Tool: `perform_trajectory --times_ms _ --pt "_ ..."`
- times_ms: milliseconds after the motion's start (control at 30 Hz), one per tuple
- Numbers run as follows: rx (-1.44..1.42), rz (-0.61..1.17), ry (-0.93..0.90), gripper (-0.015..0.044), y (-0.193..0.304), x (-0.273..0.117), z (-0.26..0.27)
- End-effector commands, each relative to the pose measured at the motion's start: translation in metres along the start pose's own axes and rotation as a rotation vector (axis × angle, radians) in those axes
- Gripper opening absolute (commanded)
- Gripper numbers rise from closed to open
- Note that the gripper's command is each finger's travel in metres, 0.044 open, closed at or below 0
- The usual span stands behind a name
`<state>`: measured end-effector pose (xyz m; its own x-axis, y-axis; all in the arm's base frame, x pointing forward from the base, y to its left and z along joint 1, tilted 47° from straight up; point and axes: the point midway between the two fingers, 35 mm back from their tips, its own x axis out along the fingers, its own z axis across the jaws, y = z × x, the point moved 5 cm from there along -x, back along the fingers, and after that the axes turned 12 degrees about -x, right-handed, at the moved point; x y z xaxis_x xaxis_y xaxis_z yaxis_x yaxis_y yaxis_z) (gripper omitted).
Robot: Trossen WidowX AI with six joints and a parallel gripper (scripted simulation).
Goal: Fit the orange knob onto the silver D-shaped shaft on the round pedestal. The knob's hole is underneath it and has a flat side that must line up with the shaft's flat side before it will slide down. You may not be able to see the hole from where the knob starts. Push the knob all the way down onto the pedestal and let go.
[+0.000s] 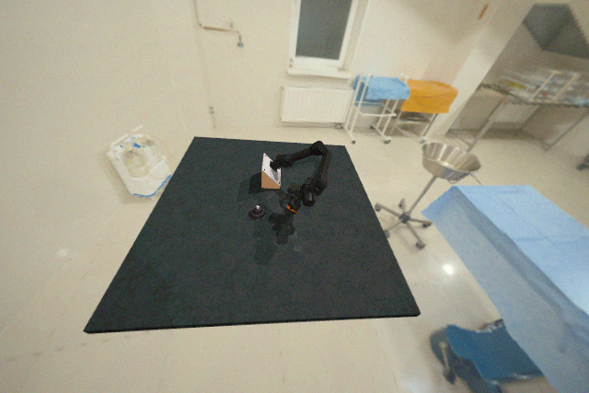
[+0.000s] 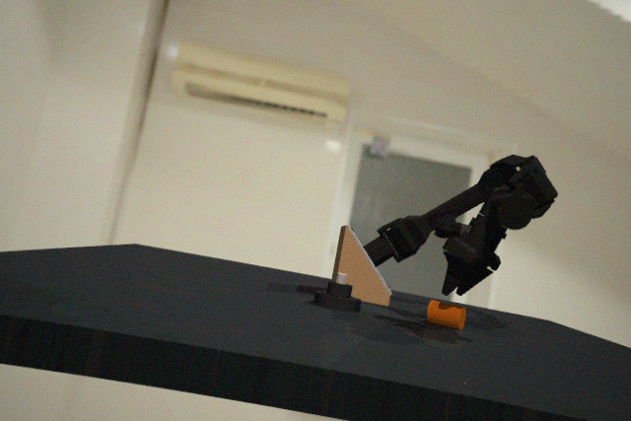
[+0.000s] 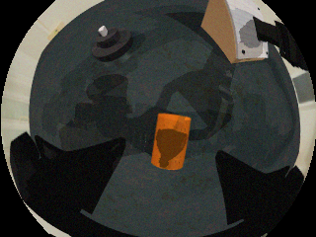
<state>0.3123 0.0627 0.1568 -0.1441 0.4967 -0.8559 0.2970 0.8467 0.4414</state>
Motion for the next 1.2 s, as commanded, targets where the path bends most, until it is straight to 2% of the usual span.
perform_trajectory --times_ms 0,900,1167 --pt "0.006 0.002 -0.001 0.044 0.001 0.005 0.001" --pt "0.005 0.004 -0.001 0.044 0.015 0.044 0.003" --pt "0.005 0.004 -0.001 0.024 0.015 0.044 0.003"
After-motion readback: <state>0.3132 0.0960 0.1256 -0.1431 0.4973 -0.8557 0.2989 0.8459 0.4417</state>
